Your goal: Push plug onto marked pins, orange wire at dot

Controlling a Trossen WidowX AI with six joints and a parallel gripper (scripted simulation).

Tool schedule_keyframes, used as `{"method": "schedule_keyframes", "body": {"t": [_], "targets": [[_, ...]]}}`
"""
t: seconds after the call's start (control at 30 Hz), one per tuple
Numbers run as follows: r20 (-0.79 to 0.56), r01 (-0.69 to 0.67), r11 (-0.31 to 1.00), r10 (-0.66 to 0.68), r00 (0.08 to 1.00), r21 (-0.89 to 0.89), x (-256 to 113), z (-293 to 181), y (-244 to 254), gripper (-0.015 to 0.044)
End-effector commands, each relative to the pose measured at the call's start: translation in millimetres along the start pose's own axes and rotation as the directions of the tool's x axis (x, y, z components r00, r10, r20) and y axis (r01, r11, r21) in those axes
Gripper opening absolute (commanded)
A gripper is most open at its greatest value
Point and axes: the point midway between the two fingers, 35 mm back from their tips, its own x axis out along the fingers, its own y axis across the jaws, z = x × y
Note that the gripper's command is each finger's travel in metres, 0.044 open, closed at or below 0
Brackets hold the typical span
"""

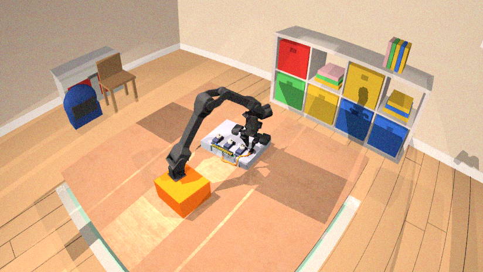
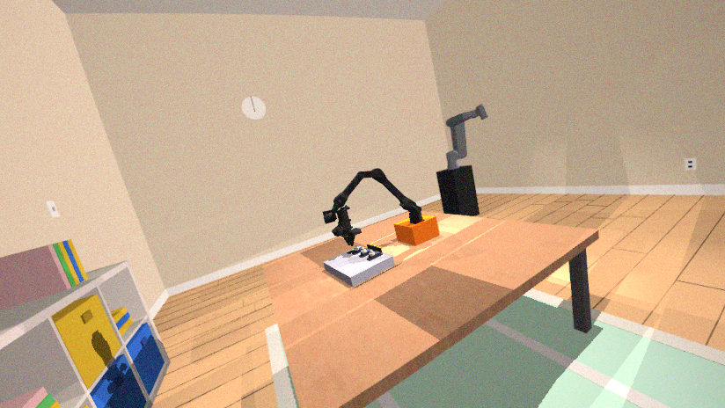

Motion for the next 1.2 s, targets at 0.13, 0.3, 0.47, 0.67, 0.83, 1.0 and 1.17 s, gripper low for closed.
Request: {"method": "schedule_keyframes", "body": {"t": [0.13, 0.3, 0.47, 0.67, 0.83, 1.0, 1.17], "targets": [[0.006, 0.004, 1.0, -0.004, 1.0, -0.007, 18.8, 2.9, -2.2, 0.0115], [0.006, 0.004, 1.0, -0.004, 1.0, -0.007, 21.3, 2.9, -2.2, 0.0115], [0.006, 0.004, 1.0, -0.004, 1.0, -0.007, 28.3, 3.0, -2.2, 0.0115], [0.006, 0.004, 1.0, -0.004, 1.0, -0.007, 33.8, 2.9, -2.2, 0.0089], [0.006, 0.004, 1.0, -0.004, 1.0, -0.007, 33.8, 2.9, -2.2, 0.0016], [0.006, 0.004, 1.0, -0.004, 1.0, -0.007, 25.7, 3.4, -2.4, 0.0], [0.007, 0.004, 1.0, -0.004, 1.0, -0.007, -10.7, 3.6, -2.5, 0.0]]}}
